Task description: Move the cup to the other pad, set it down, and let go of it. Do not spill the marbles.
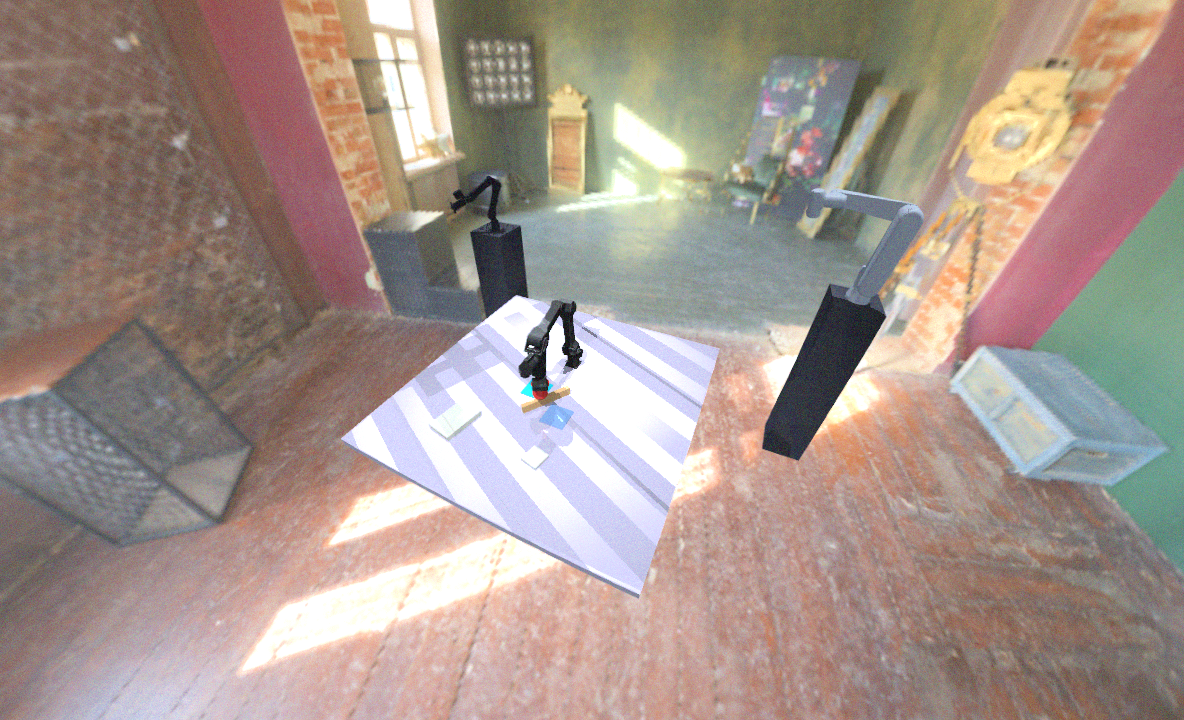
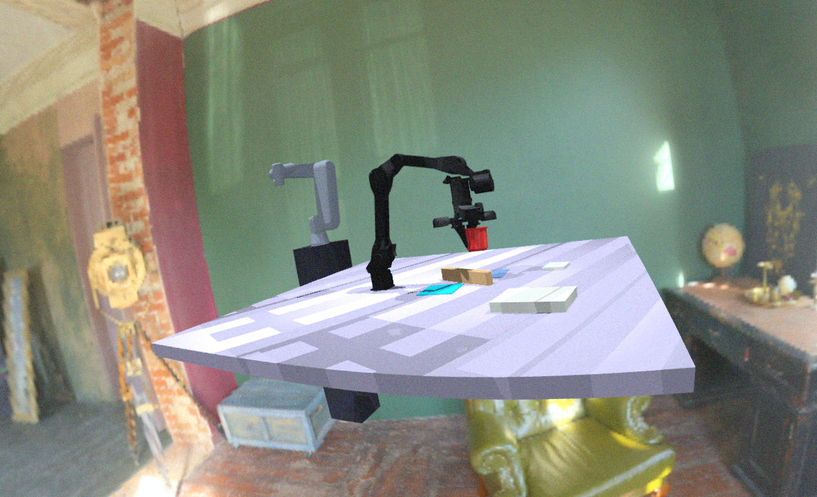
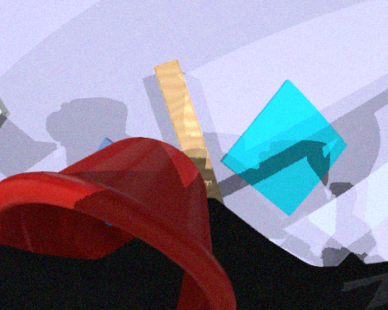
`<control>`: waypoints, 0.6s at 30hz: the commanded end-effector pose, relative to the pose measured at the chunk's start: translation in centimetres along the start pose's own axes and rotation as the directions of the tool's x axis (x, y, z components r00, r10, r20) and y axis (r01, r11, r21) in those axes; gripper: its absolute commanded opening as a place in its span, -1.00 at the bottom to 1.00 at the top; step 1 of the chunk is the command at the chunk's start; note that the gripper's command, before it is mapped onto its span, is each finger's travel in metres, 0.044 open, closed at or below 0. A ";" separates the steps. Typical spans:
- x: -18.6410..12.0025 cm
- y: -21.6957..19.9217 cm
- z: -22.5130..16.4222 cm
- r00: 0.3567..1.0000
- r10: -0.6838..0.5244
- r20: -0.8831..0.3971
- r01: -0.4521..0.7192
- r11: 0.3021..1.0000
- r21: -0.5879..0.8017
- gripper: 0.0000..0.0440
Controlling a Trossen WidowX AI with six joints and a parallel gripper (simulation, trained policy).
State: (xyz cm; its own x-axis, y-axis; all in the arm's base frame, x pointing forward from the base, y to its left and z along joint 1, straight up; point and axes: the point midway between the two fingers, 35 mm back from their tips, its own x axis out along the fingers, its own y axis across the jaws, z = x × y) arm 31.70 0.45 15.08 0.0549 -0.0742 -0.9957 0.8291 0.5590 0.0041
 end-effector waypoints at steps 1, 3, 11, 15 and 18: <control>-0.2 -0.8 0.8 1.000 0.017 0.012 -0.017 0.999 0.029 -1.00; -0.2 -1.2 1.2 1.000 0.022 0.018 -0.023 0.999 0.042 -1.00; 0.1 -2.7 2.4 0.999 0.038 0.038 -0.041 0.995 0.087 -1.00; 0.5 -3.5 2.9 0.998 0.043 0.048 -0.048 0.993 0.108 -1.00; 0.7 -4.1 3.3 0.997 0.045 0.055 -0.052 0.991 0.123 -1.00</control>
State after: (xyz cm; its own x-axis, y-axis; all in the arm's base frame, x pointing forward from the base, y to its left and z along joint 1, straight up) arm 30.57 -3.83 14.73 0.1113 -0.0868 -0.9900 0.8817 0.4683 0.0581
